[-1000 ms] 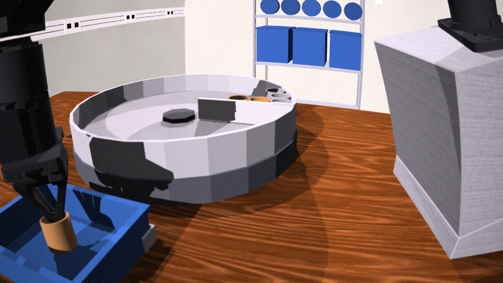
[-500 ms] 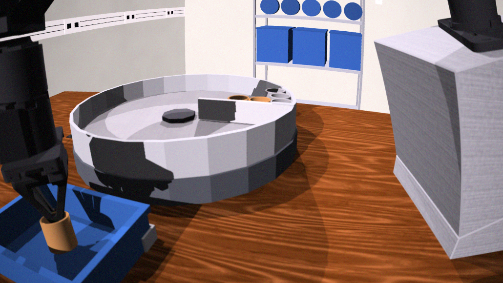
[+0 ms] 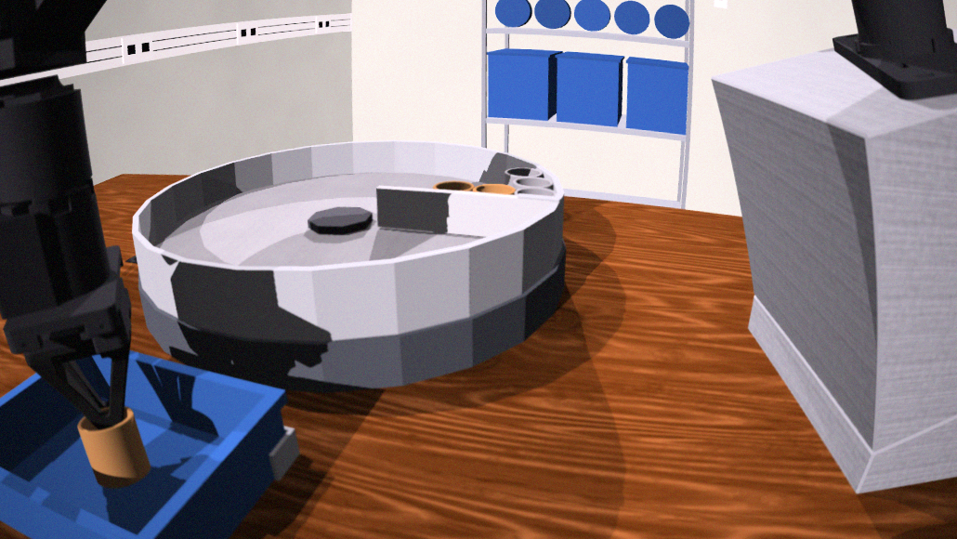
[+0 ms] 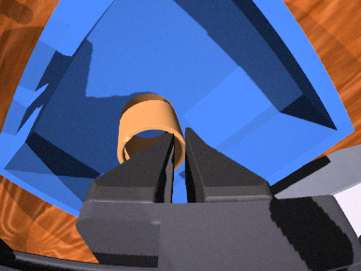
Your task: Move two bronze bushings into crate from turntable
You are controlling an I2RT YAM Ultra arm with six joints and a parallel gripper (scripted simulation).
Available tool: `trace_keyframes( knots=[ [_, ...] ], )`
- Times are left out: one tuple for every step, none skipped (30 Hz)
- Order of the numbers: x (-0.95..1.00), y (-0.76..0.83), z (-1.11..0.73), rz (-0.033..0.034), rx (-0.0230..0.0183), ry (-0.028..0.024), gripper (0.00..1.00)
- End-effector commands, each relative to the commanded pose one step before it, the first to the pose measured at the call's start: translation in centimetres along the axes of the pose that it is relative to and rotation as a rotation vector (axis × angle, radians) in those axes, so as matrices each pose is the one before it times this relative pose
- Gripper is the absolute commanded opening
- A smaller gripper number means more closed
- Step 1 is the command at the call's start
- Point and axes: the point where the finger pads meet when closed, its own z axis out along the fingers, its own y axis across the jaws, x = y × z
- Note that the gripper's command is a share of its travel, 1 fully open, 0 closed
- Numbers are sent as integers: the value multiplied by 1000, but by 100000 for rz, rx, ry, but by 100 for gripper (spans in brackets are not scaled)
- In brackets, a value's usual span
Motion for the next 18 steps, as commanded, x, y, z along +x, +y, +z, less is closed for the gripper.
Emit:
trace_keyframes(
  knots=[
    [-1825,-721,-1378,-557,892,-5303,0],
    [205,89,335,-28,-254,675,0],
    [-56,-30,-49,18,67,-176,0],
    [-81,-44,-136,20,91,-239,0],
    [-117,-57,-161,26,141,-372,0],
    [-113,-55,-163,24,137,-362,0],
    [18,6,42,0,-18,59,0],
    [29,13,54,-4,-36,95,0],
    [1,1,20,1,2,-5,0],
    [0,0,2,0,0,-1,0],
    [-2,-1,-2,0,3,-7,0],
    [0,0,0,0,0,0,0],
    [0,0,0,0,0,0,0],
    [-5,-2,-4,1,6,-16,0],
    [-1,0,0,0,1,-2,0],
    [0,0,0,0,0,-1,0],
    [0,0,0,0,0,0,0],
    [0,0,0,0,0,0,0]
  ],
)
